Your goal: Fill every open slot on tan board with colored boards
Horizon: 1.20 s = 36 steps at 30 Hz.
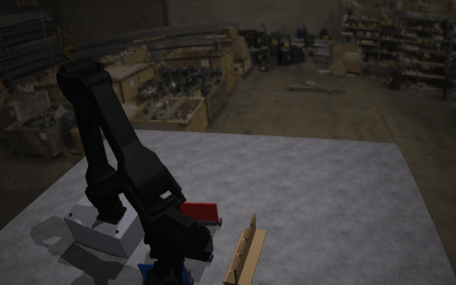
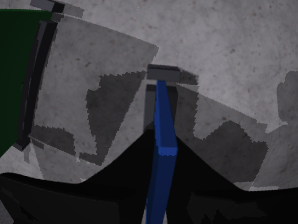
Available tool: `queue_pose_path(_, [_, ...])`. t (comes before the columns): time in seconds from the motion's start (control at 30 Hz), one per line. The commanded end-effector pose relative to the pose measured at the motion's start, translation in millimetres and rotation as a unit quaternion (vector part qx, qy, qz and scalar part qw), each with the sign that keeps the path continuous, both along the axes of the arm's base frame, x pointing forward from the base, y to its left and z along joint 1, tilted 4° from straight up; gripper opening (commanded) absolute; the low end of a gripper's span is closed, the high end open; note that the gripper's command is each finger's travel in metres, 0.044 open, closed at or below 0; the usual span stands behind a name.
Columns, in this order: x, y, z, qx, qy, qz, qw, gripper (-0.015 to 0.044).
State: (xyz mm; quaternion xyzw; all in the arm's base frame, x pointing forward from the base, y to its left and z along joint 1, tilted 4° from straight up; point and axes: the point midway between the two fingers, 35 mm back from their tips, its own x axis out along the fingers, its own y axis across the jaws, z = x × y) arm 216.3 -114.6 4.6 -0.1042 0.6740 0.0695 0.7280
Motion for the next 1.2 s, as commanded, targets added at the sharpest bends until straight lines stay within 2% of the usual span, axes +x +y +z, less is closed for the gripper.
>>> queue_pose_path(0.0, [0.5,0.0,8.5,0.000,-0.003,-0.001,1.000,0.0000])
queue_pose_path(1.17, [-5.0,2.6,76.5,-0.001,-0.003,-0.001,1.000,0.0000])
